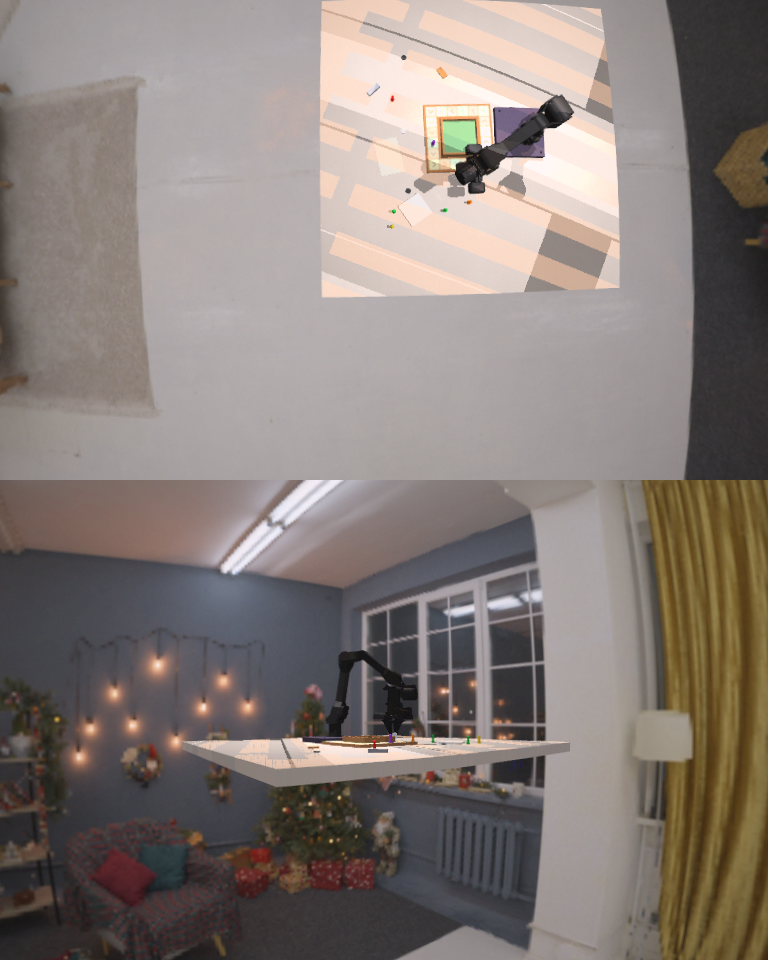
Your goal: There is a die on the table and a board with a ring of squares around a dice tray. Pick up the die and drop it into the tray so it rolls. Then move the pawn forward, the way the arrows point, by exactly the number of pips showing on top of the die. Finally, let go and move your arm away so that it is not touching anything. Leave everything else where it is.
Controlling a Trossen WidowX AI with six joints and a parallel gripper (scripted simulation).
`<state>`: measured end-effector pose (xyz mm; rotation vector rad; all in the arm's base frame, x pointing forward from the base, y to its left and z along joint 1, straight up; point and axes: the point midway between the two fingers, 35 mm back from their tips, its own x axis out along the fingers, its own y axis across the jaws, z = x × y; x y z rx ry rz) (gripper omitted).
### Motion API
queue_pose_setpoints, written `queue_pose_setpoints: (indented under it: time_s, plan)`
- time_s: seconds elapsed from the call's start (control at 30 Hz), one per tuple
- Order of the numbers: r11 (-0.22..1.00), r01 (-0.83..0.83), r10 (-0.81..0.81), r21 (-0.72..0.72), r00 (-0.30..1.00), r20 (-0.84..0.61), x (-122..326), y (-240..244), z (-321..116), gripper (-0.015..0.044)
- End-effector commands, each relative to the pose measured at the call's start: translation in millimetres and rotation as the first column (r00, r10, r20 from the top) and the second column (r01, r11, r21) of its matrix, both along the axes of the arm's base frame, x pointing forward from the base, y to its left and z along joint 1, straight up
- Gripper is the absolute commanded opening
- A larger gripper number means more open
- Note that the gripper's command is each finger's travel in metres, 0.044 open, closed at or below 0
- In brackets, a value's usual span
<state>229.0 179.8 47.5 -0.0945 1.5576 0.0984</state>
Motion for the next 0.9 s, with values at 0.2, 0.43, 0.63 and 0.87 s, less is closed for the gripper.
queue_pose_setpoints:
  time_s: [0.2,0.43,0.63,0.87]
  plan:
    - [1.0,0.004,-0.004,0.012,1.0,0.011,2,3,61,0.0]
    - [1.0,0.006,-0.006,0.012,1.0,0.01,-4,-2,99,0.0]
    - [1.0,0.007,-0.007,0.012,1.0,0.011,0,-8,98,0.0]
    - [1.0,0.013,-0.013,0.009,1.0,0.012,17,-37,89,0.0]
